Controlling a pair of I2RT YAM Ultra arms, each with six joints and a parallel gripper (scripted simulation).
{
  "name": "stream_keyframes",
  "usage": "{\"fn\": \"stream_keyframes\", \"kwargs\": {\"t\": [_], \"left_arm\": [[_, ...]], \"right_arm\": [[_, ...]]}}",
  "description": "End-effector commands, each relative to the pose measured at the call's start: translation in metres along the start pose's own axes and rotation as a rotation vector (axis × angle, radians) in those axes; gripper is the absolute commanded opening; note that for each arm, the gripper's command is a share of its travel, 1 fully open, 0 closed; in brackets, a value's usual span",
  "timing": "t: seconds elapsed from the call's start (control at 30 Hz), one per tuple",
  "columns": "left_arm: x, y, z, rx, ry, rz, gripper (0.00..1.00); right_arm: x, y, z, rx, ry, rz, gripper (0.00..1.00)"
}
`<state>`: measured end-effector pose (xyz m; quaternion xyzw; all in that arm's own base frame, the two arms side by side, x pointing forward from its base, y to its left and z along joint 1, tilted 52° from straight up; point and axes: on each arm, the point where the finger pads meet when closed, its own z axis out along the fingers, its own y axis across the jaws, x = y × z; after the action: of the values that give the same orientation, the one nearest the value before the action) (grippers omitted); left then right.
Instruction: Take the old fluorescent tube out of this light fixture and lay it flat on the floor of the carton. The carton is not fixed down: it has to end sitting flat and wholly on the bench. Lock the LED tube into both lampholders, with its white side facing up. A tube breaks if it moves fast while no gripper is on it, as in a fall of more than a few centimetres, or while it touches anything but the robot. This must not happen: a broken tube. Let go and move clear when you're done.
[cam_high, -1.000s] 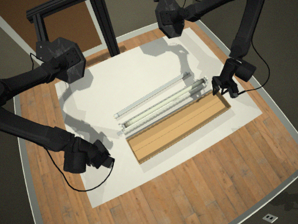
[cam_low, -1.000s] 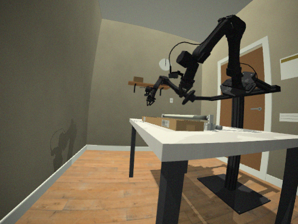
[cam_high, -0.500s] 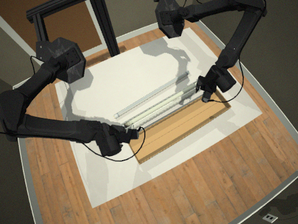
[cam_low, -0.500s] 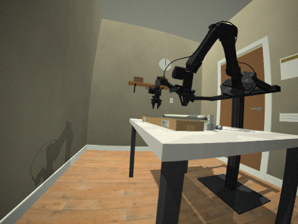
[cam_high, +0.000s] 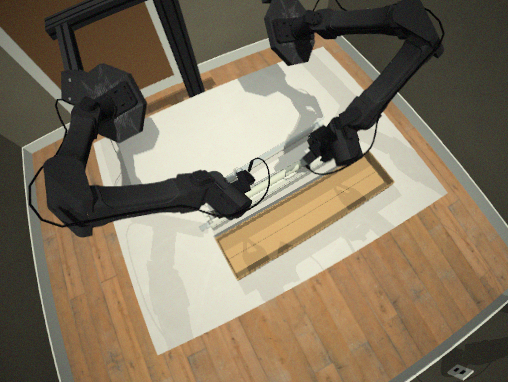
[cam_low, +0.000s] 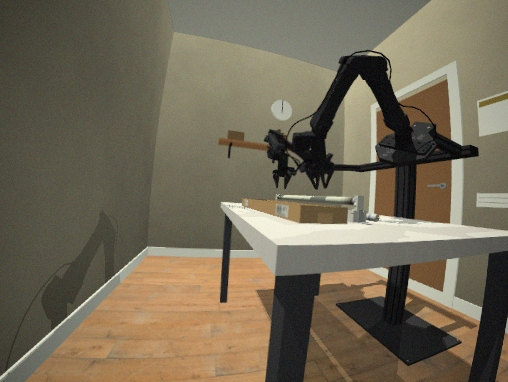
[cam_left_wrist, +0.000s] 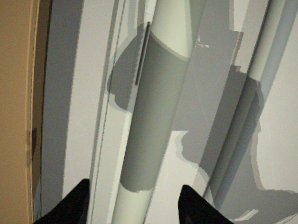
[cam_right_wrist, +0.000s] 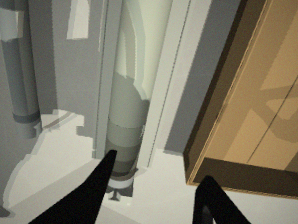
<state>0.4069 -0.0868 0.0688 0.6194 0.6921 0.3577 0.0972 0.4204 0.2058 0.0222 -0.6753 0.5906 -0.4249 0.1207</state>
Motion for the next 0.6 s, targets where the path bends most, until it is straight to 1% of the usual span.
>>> {"fn": "stream_keyframes", "kwargs": {"t": [0.0, 0.03, 0.1, 0.13, 0.17, 0.2, 0.23, 0.3, 0.37, 0.4, 0.47, 0.53, 0.57], "left_arm": [[-0.004, 0.008, -0.012, -0.026, 0.022, 0.094, 0.49], [-0.005, 0.013, -0.014, -0.039, 0.015, 0.085, 0.49], [-0.01, 0.003, -0.007, -0.018, 0.022, 0.111, 0.49], [-0.012, -0.002, -0.005, -0.006, 0.019, 0.122, 0.49], [-0.014, 0.003, -0.006, -0.023, 0.006, 0.094, 0.49], [-0.016, -0.003, -0.004, -0.009, -0.005, 0.085, 0.49], [-0.013, -0.024, 0.001, 0.04, 0.007, 0.117, 0.49], [-0.015, -0.018, -0.001, 0.029, 0.002, 0.108, 0.49], [-0.015, -0.006, -0.009, -0.005, -0.015, 0.08, 0.49], [-0.016, 0.0, -0.012, -0.02, -0.022, 0.068, 0.49], [-0.015, -0.003, -0.011, -0.007, -0.016, 0.08, 0.49], [-0.015, -0.003, -0.011, -0.007, -0.016, 0.08, 0.49], [-0.018, -0.013, 0.006, 0.004, -0.013, 0.109, 0.49]], "right_arm": [[-0.003, -0.006, -0.009, 0.024, 0.056, -0.109, 0.49], [-0.006, -0.003, -0.007, 0.024, 0.055, -0.116, 0.49], [-0.012, 0.003, -0.005, 0.016, 0.055, -0.139, 0.49], [-0.014, 0.015, -0.004, -0.003, 0.051, -0.165, 0.49], [-0.015, 0.01, -0.004, 0.005, 0.043, -0.137, 0.49], [-0.018, 0.018, -0.003, -0.012, 0.027, -0.131, 0.49], [-0.02, 0.044, 0.0, -0.058, 0.018, -0.18, 0.49], [-0.022, 0.041, 0.001, -0.054, 0.017, -0.175, 0.49], [-0.021, 0.042, 0.0, -0.057, 0.015, -0.178, 0.49], [-0.023, 0.037, -0.001, -0.049, 0.011, -0.168, 0.49], [-0.023, 0.026, -0.006, -0.031, 0.002, -0.148, 0.49], [-0.023, 0.026, -0.006, -0.031, 0.002, -0.148, 0.49], [-0.021, 0.027, -0.006, -0.031, 0.003, -0.146, 0.49]]}}
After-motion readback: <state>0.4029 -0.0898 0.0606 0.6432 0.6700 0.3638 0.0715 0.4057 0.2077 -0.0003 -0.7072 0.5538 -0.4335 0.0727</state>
